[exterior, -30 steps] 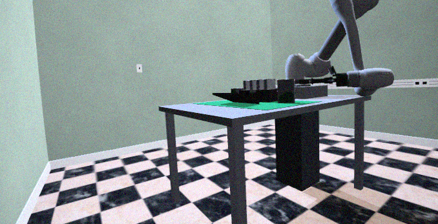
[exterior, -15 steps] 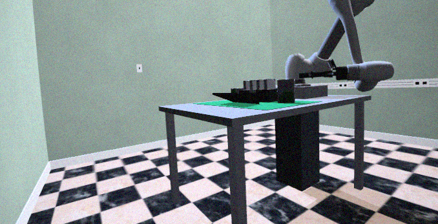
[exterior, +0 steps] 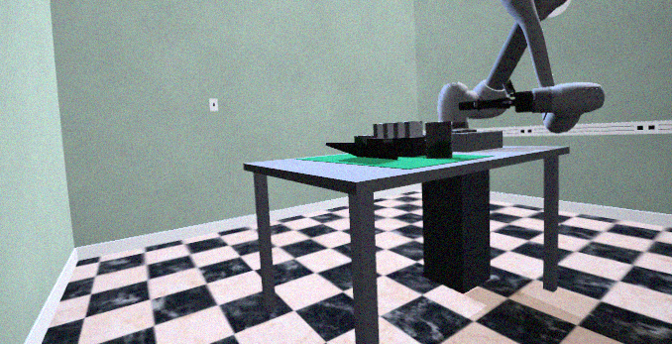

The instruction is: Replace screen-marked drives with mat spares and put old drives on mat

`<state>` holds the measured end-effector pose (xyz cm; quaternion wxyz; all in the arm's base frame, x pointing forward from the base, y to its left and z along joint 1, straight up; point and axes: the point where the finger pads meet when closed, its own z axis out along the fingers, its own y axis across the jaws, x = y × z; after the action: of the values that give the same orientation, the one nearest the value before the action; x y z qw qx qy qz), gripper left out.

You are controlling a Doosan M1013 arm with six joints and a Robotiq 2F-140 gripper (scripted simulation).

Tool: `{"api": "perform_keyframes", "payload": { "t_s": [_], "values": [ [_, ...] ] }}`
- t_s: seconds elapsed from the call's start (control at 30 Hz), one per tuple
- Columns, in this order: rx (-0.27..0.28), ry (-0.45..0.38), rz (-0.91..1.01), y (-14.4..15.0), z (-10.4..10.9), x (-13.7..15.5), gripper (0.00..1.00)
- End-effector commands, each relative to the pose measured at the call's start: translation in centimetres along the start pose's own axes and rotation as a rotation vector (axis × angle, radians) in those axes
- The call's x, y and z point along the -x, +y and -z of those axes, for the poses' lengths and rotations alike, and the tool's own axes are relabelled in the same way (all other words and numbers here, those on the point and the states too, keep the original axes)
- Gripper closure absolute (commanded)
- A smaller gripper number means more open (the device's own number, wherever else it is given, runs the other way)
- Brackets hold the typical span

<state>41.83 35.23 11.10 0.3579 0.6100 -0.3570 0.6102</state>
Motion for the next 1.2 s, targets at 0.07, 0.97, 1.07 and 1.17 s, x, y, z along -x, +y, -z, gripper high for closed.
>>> {"api": "perform_keyframes", "payload": {
  "t_s": [0.07,0.97,1.07,1.17],
  "values": [
    [0.0,-0.001,-0.001,0.0,0.0,-1.1,0.6],
    [0.0,-0.002,-0.001,0.0,0.0,-2.9,0.6],
    [0.001,-0.019,0.0,0.0,0.0,-2.9,0.6],
    [0.002,-0.063,0.0,0.0,-0.1,-2.9,0.6]
  ]
}}
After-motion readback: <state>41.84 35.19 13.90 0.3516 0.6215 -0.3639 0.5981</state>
